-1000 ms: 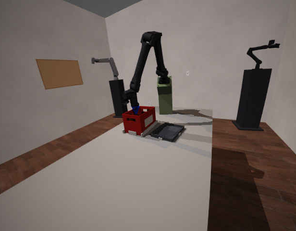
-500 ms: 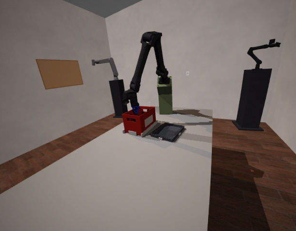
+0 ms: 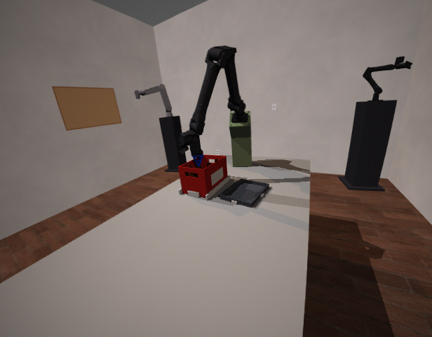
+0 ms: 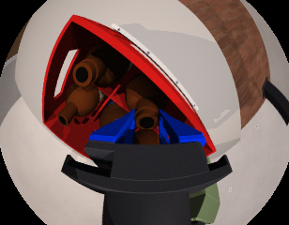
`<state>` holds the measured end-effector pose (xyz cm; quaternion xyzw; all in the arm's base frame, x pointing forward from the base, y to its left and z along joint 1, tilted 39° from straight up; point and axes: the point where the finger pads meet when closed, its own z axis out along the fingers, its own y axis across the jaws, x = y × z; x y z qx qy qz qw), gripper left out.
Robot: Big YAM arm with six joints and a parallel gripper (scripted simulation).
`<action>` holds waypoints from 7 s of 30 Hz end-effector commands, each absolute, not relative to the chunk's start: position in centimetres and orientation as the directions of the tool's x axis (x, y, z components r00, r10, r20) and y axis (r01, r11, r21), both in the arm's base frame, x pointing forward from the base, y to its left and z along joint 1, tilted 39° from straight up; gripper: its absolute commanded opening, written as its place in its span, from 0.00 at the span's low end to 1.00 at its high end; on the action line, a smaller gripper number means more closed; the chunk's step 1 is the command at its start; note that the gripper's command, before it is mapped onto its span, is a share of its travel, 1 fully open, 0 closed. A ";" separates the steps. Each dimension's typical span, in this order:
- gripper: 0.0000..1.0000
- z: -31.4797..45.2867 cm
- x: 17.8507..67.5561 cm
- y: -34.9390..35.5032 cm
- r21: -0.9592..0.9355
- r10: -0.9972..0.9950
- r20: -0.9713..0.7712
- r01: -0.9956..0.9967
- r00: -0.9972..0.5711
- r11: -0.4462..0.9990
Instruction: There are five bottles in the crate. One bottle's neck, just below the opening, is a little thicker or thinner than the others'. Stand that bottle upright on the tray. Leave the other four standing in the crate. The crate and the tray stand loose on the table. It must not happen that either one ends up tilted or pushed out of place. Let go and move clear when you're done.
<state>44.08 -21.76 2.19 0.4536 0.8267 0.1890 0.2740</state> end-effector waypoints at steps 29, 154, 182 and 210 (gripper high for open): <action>0.00 2.6 45.1 -22.1 0.568 0.853 -0.293 0.639 -0.432 0.519; 0.00 8.5 38.8 -22.2 0.558 0.850 -0.279 0.645 -0.447 0.522; 0.61 10.5 40.4 -14.0 0.566 0.858 -0.280 0.648 -0.431 0.510; 0.61 9.9 40.6 -13.8 0.563 0.856 -0.274 0.649 -0.437 0.512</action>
